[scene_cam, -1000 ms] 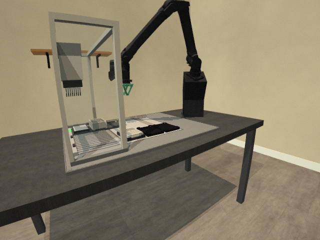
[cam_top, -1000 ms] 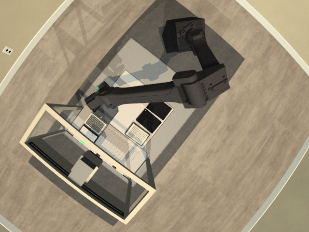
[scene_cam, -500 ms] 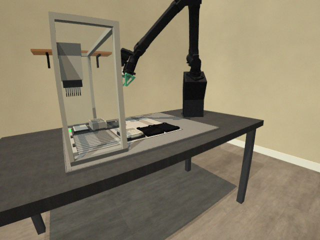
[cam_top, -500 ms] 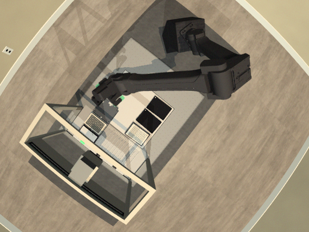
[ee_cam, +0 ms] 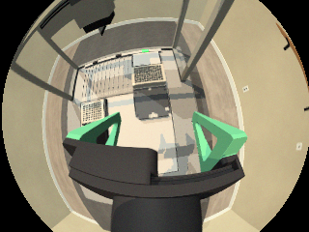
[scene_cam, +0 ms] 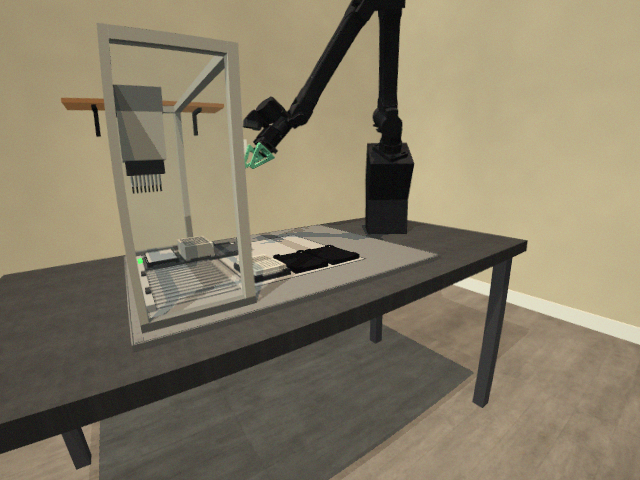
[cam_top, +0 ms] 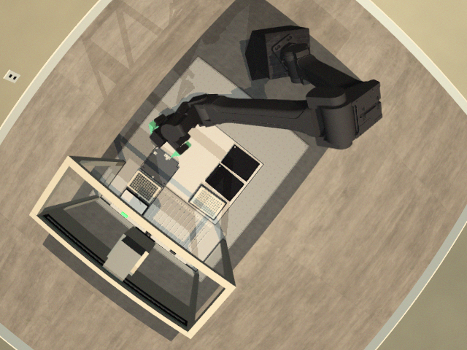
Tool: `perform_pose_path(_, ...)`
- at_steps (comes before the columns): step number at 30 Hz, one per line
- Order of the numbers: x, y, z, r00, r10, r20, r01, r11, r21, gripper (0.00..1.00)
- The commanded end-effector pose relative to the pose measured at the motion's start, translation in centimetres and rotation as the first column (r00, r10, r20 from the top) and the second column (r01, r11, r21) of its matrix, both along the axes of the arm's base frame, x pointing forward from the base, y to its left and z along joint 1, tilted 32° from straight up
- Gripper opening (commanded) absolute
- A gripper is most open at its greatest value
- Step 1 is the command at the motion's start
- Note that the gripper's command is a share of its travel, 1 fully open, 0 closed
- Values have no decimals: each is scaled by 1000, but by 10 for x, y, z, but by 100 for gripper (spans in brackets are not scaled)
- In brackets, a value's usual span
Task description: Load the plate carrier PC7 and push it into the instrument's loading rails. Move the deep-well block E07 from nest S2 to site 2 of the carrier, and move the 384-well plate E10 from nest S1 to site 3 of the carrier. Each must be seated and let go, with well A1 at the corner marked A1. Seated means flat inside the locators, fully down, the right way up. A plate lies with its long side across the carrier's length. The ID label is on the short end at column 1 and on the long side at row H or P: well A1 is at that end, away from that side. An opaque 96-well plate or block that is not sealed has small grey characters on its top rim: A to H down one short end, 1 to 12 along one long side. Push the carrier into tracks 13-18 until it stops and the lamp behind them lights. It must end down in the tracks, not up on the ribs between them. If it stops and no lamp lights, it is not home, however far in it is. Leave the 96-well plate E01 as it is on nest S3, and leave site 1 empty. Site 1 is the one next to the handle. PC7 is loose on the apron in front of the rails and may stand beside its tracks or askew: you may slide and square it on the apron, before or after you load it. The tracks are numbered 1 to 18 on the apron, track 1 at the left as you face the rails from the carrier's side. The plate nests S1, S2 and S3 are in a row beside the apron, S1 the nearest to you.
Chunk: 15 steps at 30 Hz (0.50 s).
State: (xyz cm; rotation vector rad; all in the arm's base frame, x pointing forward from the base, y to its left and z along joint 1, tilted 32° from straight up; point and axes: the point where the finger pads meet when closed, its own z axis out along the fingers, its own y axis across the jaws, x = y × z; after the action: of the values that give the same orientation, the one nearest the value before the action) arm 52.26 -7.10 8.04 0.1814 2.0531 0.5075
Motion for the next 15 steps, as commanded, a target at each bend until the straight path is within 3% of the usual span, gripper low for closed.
perform_pose_path(1, -1, 5, -3, 997, -44, 59, 41, 998, 51, 100)
perform_pose_path(9, -2, 6, -3, 960, -143, 242, 126, 989, 83, 100)
perform_pose_path(12, 1, 6, -1, 958, -146, 248, 129, 988, 85, 100)
perform_pose_path(13, 16, -8, 29, 937, -162, 309, 145, 986, 77, 100)
perform_pose_path(15, 24, 5, 25, 949, -144, 280, 126, 989, 81, 100)
